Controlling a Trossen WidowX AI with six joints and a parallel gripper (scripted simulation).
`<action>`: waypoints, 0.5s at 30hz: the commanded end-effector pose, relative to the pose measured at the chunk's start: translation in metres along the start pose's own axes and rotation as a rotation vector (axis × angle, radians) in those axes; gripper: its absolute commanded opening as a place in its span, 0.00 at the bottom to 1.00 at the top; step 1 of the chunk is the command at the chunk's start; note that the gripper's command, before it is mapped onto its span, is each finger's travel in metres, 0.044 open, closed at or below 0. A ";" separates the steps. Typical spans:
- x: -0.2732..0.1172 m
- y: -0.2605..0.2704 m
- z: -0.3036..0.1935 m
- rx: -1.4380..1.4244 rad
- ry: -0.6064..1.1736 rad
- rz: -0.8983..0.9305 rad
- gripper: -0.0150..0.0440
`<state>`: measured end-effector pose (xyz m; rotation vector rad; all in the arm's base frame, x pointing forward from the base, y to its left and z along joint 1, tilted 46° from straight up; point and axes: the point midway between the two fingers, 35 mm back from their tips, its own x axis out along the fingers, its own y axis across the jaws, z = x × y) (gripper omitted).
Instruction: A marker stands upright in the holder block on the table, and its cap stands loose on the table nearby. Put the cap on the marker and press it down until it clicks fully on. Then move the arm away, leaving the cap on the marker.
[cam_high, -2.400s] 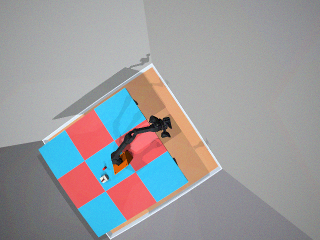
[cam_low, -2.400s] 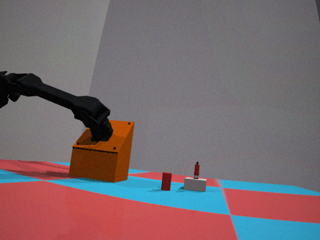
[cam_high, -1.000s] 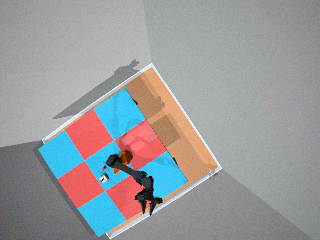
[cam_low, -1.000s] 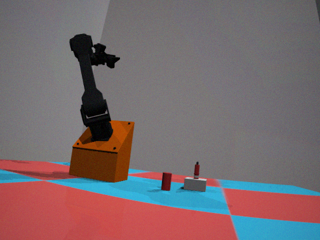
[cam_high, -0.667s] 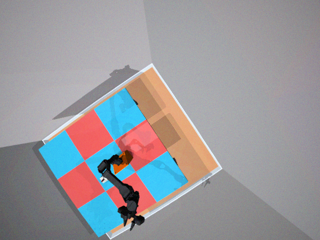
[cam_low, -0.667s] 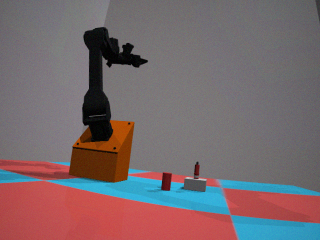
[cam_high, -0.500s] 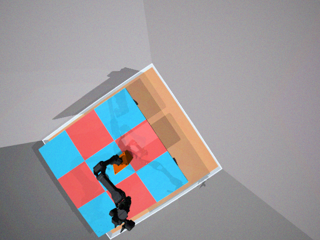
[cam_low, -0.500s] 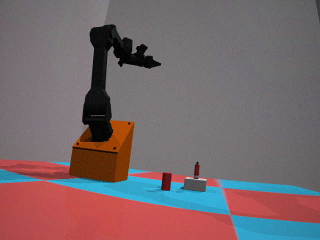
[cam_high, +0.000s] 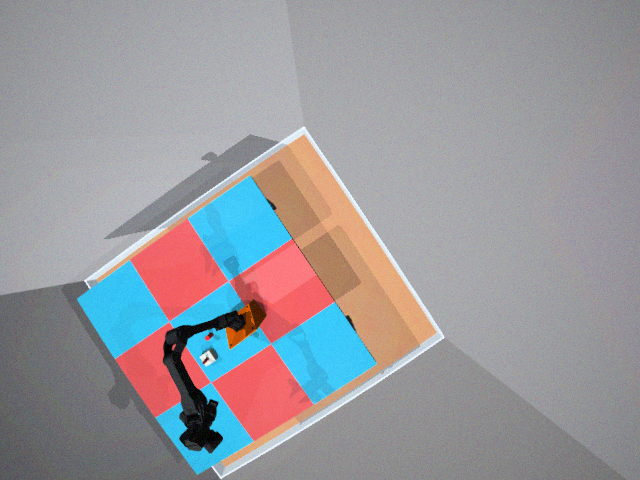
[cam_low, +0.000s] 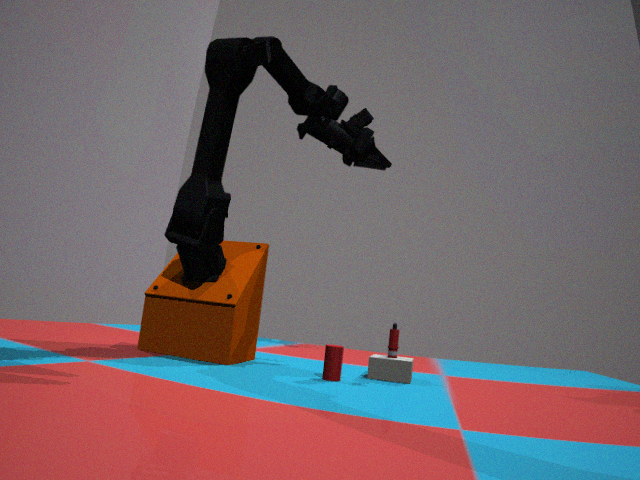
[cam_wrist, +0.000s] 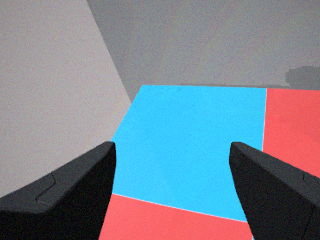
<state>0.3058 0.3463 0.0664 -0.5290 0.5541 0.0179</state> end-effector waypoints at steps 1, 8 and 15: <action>0.036 -0.059 -0.027 -0.034 0.148 -0.091 0.66; 0.070 -0.159 -0.084 -0.053 0.422 -0.224 0.66; 0.065 -0.254 -0.159 -0.035 0.743 -0.322 0.66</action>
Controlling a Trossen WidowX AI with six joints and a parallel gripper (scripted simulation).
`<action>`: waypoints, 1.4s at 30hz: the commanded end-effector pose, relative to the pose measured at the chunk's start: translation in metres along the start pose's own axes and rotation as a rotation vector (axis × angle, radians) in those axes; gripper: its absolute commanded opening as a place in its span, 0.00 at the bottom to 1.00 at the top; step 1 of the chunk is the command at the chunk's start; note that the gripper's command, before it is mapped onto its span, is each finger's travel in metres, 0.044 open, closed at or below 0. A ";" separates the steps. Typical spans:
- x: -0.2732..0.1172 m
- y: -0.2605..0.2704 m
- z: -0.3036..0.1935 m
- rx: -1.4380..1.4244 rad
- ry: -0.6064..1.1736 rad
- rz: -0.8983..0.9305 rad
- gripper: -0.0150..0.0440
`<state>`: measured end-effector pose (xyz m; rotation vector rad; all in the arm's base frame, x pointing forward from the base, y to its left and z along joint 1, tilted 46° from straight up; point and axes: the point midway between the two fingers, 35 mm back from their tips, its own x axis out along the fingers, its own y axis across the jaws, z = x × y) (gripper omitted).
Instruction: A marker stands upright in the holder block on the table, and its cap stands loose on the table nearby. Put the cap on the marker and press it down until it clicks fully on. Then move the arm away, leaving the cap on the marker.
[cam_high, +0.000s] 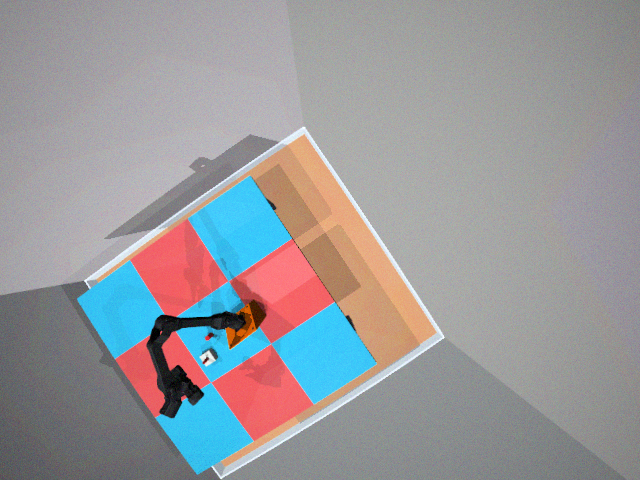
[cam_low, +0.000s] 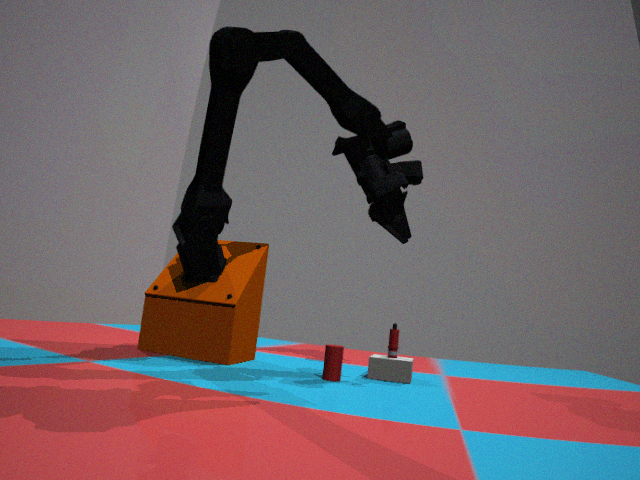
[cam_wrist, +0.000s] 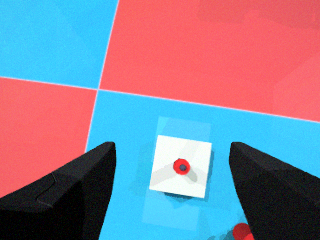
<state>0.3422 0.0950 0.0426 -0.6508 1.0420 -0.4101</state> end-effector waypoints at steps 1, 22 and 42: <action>0.031 -0.049 -0.047 -0.007 0.209 -0.042 0.66; 0.082 -0.107 -0.150 0.016 0.543 -0.069 0.66; 0.110 -0.107 -0.167 0.016 0.543 -0.068 0.66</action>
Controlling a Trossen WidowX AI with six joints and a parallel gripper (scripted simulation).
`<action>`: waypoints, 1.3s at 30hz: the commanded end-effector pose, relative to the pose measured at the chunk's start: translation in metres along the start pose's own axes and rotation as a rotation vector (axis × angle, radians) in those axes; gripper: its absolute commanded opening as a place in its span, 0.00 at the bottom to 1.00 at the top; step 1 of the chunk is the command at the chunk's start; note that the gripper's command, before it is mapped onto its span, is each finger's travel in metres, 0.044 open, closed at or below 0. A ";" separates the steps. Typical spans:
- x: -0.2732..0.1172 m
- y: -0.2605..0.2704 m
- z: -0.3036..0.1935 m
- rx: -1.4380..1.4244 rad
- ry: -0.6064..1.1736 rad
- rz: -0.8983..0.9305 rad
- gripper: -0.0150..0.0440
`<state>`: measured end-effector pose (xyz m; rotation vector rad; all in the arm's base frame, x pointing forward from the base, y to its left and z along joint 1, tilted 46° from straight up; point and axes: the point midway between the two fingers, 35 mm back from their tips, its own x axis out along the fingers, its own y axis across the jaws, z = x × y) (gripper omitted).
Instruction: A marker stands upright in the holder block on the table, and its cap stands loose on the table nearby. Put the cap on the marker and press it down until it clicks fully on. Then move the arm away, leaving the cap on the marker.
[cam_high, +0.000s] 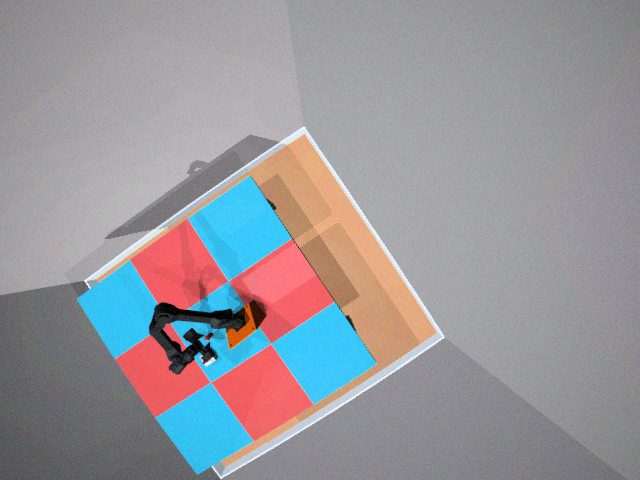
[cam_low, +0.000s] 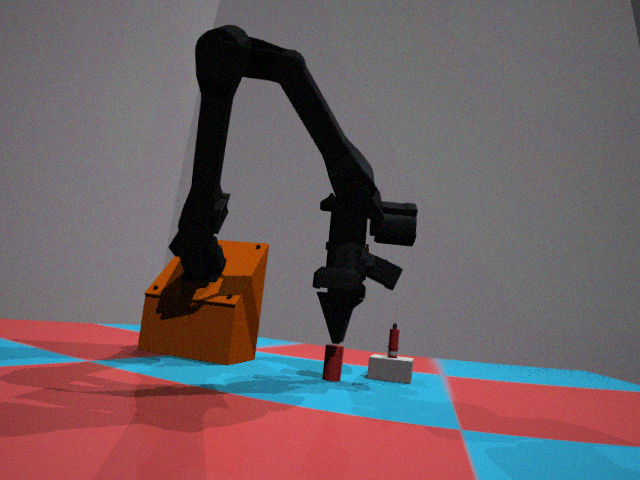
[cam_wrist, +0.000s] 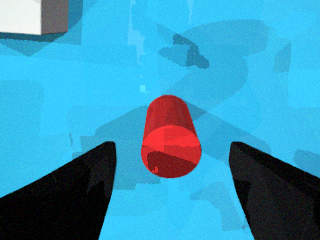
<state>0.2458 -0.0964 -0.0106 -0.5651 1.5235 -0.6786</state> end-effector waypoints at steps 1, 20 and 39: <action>0.008 0.001 -0.002 -0.009 0.004 -0.004 0.66; 0.038 0.000 -0.004 -0.009 0.005 -0.007 0.66; 0.041 0.000 -0.004 -0.009 0.005 -0.008 0.29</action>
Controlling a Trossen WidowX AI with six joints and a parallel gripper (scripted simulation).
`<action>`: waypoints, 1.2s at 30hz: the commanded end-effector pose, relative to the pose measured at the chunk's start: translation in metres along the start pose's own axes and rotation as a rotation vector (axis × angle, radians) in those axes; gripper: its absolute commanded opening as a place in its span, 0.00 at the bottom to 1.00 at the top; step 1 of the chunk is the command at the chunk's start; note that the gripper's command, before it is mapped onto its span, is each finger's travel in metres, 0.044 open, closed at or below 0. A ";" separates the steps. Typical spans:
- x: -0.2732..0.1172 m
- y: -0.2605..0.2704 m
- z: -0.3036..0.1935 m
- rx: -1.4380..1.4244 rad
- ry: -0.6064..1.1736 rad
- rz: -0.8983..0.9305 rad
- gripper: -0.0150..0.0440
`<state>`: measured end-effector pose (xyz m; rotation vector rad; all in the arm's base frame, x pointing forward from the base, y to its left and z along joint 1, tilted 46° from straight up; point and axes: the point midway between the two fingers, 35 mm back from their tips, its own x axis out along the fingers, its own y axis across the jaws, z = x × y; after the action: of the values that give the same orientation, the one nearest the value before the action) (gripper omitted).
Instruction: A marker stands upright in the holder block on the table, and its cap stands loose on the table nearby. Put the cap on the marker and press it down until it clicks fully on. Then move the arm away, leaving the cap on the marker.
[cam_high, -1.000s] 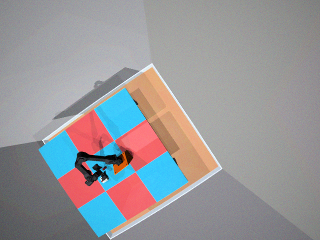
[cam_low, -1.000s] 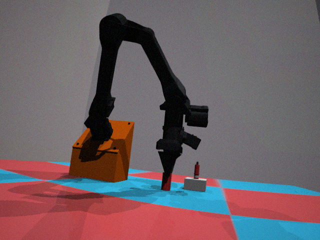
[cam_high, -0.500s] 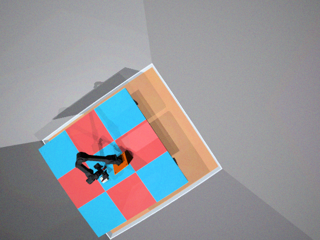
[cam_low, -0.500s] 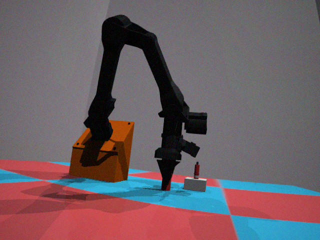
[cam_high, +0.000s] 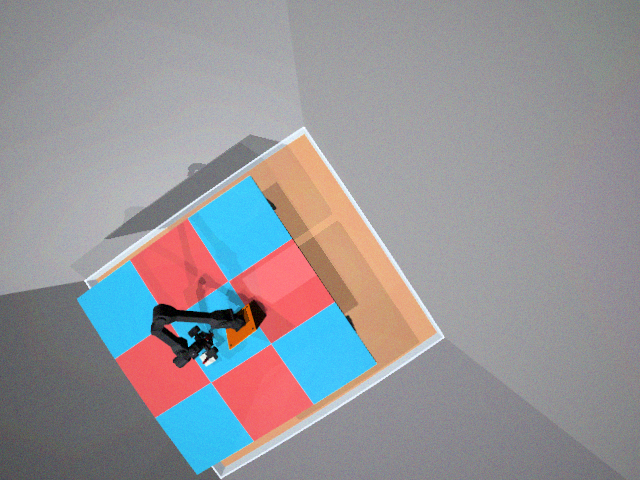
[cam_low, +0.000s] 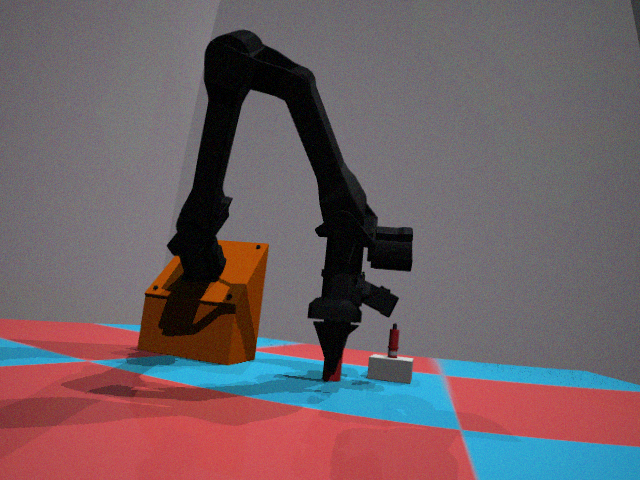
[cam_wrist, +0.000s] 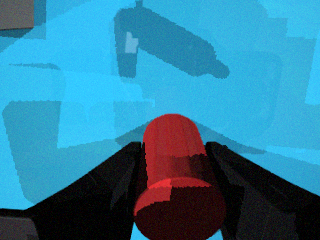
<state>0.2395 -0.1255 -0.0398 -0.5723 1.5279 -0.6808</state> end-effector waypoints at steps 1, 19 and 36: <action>-0.003 0.000 0.000 -0.004 0.001 -0.001 0.25; -0.045 0.001 0.002 -0.004 0.001 0.003 0.25; -0.068 0.010 0.016 -0.004 -0.001 0.005 0.25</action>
<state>0.2518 -0.0776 0.0000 -0.5782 1.5364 -0.6770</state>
